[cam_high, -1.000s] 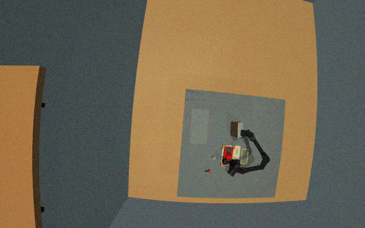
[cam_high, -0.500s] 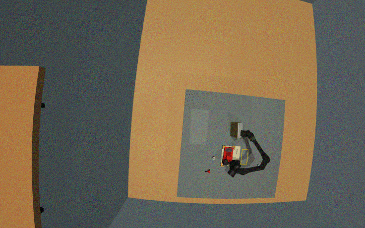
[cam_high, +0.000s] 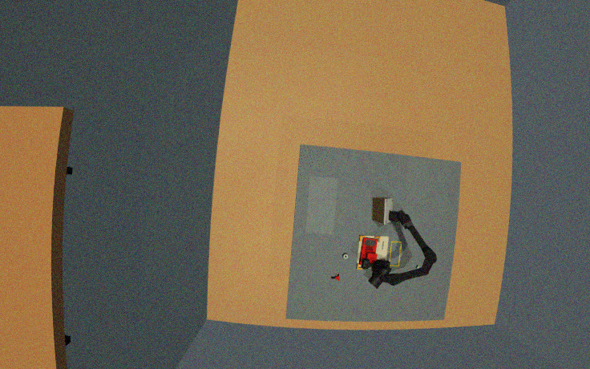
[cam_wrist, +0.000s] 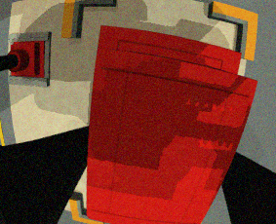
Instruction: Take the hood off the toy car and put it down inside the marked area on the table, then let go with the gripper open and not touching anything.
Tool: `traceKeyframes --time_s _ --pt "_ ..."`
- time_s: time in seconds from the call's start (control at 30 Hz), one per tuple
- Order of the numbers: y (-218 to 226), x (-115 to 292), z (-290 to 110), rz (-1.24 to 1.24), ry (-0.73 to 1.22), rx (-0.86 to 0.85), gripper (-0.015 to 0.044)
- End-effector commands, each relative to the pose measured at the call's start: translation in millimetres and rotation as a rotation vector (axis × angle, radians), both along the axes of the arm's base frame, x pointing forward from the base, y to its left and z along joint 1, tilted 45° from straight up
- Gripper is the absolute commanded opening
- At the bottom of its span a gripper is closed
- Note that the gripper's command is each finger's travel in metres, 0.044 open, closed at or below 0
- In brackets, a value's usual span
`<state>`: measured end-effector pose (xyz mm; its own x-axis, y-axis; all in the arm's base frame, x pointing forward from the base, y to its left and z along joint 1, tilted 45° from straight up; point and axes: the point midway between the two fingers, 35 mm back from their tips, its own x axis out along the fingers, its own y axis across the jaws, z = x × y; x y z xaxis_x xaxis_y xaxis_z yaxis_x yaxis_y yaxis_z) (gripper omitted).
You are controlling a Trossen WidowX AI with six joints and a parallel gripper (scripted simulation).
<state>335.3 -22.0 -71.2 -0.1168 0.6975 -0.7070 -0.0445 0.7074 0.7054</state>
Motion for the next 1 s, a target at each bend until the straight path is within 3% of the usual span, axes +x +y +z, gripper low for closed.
traceKeyframes --time_s 0.0,0.17,0.97 --pt "-13.4 6.0 12.7 0.000 -0.020 -0.011 0.0000" --pt "-24.8 7.0 24.6 0.001 -0.020 -0.011 0.0000" --pt "47.2 4.8 94.7 -0.008 -0.010 -0.020 0.0000"
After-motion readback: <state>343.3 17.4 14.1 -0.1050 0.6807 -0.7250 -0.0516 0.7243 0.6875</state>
